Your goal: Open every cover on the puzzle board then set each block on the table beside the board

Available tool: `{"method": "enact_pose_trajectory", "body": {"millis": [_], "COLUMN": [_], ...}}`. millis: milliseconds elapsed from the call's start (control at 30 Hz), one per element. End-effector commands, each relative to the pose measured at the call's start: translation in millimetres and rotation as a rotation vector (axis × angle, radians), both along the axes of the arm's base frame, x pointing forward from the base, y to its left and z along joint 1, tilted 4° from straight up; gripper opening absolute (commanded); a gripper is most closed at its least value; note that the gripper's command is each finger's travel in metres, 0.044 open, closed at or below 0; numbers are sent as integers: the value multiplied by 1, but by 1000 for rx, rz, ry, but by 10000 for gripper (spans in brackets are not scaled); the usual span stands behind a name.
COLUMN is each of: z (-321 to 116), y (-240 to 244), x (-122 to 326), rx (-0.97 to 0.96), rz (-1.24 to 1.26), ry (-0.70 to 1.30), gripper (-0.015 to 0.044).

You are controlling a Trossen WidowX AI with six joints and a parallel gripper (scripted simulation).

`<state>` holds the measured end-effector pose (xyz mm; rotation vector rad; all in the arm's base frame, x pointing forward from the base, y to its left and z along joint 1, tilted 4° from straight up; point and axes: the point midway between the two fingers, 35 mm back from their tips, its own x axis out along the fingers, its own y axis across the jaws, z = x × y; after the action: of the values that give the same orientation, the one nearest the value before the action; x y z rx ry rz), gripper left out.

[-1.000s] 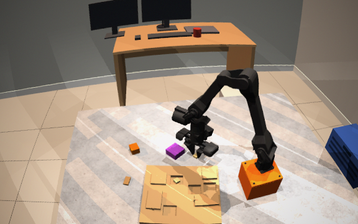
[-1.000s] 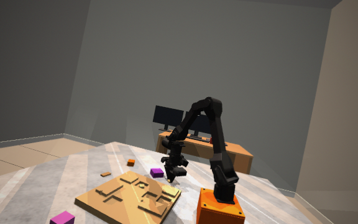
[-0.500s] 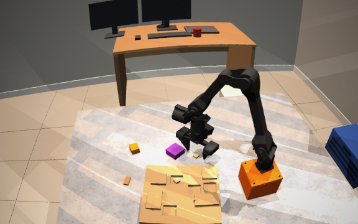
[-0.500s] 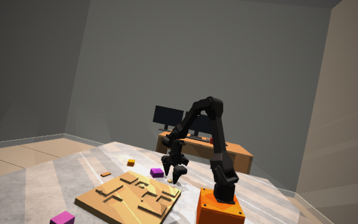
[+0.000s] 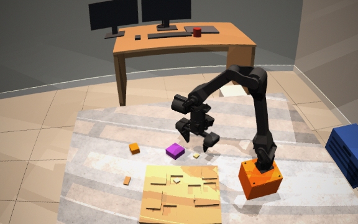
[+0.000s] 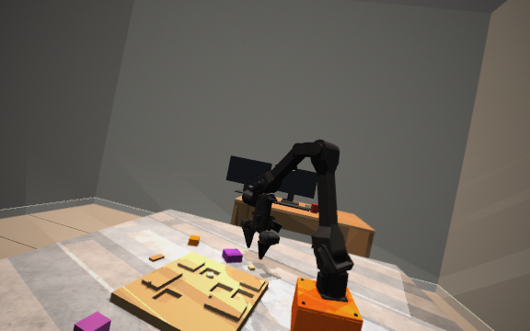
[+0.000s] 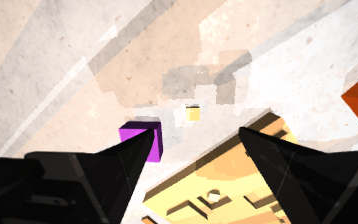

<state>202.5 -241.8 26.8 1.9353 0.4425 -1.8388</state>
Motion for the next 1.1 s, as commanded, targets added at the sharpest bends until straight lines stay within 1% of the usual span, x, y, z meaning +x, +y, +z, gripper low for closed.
{"method": "enact_pose_trajectory", "body": {"millis": [0, 167, 333, 733, 833, 900, 1067], "z": [12, 23, 23, 24, 25, 25, 25], "y": [1, 3, 9, 48, 60, 62, 82], "x": [-1, -2, 7, 60, 72, 75, 94], "rx": [1, 2, 2, 10, 14, 9, -24], "rz": [2, 2, -2, -68, -93, -30, 440], "ry": [-3, -2, -4, -13, -15, -11, 17], "gripper": [440, 440, 309, 0, 0, 0, 0]}}
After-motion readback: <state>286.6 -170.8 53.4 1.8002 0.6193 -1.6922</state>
